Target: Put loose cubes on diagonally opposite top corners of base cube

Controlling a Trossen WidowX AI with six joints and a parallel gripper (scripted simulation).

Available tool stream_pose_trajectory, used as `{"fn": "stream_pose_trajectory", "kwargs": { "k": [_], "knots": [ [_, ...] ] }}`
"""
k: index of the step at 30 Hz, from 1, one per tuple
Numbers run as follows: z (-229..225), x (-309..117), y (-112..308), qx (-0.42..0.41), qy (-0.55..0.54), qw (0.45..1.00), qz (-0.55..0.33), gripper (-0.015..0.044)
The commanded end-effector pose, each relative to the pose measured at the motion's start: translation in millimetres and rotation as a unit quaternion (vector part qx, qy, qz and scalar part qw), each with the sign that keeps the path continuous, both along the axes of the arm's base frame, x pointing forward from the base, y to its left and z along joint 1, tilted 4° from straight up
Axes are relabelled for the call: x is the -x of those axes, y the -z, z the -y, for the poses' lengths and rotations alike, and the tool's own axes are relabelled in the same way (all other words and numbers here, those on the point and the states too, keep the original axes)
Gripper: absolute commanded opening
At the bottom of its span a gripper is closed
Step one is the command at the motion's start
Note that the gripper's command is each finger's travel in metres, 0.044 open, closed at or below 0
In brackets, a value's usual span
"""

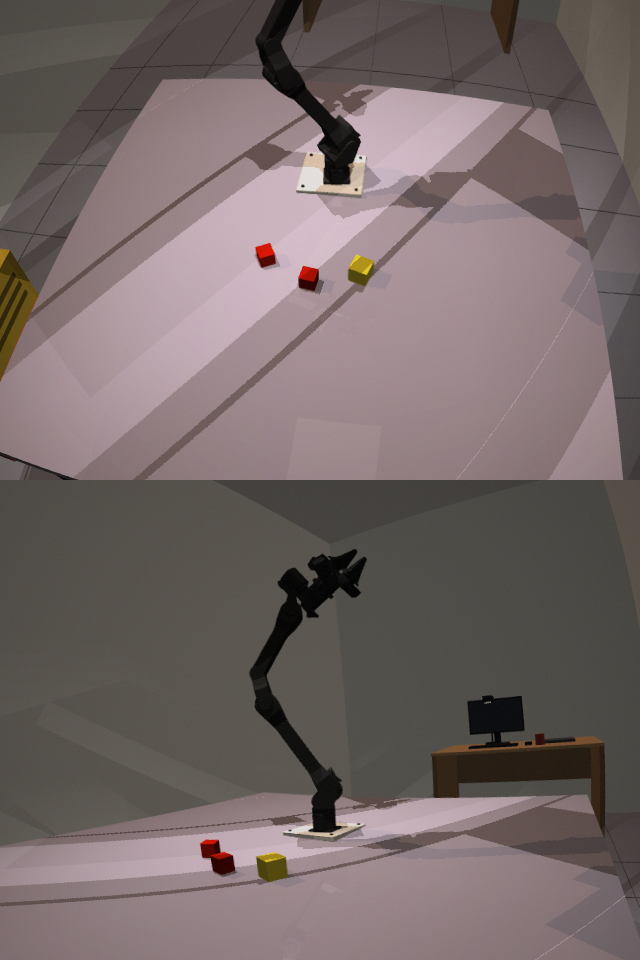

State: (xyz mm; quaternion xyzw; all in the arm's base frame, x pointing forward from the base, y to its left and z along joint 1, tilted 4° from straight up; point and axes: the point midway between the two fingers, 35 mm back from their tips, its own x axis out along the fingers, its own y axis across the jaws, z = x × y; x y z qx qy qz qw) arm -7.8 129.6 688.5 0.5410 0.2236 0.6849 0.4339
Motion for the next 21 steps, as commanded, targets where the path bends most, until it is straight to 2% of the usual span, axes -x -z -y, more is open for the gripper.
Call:
{"fn": "stream_pose_trajectory", "kwargs": {
  "k": [1,10,21],
  "knots": [
    [-32,3,18,0.044,0.069,0.994,0.072,0.0265],
    [-102,-22,67,0.167,0.217,0.934,0.228,0.0265],
    [-160,-93,141,0.338,0.322,0.799,0.380,0.0265]
  ]
}}
